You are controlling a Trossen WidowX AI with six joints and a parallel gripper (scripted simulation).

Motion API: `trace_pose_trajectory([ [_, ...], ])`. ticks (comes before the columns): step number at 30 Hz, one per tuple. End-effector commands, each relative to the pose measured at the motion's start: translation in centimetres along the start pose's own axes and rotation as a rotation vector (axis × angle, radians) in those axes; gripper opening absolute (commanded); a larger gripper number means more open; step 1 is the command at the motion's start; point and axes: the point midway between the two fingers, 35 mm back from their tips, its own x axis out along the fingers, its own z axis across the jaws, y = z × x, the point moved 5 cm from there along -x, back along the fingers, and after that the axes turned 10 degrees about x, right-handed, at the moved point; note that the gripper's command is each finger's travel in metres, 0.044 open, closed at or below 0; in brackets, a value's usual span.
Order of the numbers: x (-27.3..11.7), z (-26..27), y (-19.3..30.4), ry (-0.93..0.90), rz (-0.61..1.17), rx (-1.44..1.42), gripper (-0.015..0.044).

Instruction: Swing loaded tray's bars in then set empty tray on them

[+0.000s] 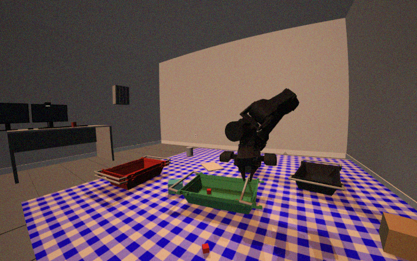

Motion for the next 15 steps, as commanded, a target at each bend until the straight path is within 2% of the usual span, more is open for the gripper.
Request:
trace_pose_trajectory([
  [1,0.0,0.0,0.0,0.0,0.0,0.002,0.0085],
  [6,-1.3,-0.1,-0.2,0.002,-0.001,0.002,0.0085],
  [13,-8.9,-0.1,0.0,0.004,0.001,0.001,0.0085],
  [14,-9.2,-0.1,0.0,0.004,0.001,0.001,0.0085],
  [15,-5.8,-0.3,-0.3,0.0,0.009,0.009,0.0085],
])
